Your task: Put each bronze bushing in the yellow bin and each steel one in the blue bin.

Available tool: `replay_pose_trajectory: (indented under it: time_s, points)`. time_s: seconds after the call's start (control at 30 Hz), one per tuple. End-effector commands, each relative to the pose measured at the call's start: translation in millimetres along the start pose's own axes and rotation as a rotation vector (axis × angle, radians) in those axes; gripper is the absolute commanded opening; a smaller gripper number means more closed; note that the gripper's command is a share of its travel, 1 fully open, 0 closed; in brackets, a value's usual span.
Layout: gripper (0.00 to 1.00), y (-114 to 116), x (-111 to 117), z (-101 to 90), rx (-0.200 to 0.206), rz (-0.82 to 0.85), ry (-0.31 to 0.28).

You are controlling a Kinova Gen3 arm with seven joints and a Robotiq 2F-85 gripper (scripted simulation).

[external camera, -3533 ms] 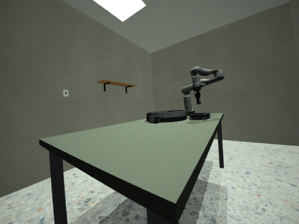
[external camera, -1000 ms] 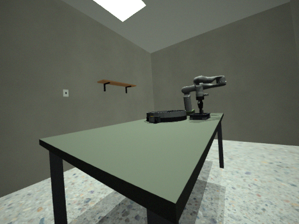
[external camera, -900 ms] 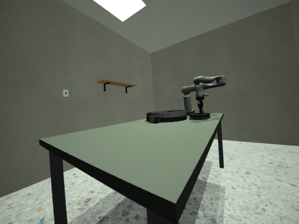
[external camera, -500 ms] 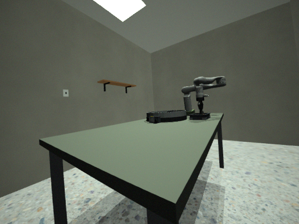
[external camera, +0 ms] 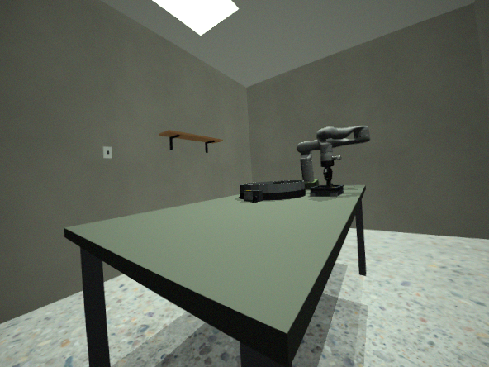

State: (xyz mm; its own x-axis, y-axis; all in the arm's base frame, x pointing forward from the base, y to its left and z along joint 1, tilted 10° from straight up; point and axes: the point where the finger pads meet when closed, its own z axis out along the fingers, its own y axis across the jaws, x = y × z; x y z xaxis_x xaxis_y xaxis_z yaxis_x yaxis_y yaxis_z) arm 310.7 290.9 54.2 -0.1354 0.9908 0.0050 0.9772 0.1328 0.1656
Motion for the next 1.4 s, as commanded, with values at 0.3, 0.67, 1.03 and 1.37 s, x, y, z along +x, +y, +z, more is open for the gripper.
replay_pose_trajectory:
  time_s: [0.3,0.67,1.03,1.37]
  points:
    - [0.00,0,-1,6.4,0.000,0.000,-0.002]
    - [0.00,0,0,12.3,0.000,0.000,-0.001]
    - [0.00,0,-1,18.4,0.000,0.000,-0.002]
    - [0.00,0,0,18.4,0.000,0.000,-0.002]
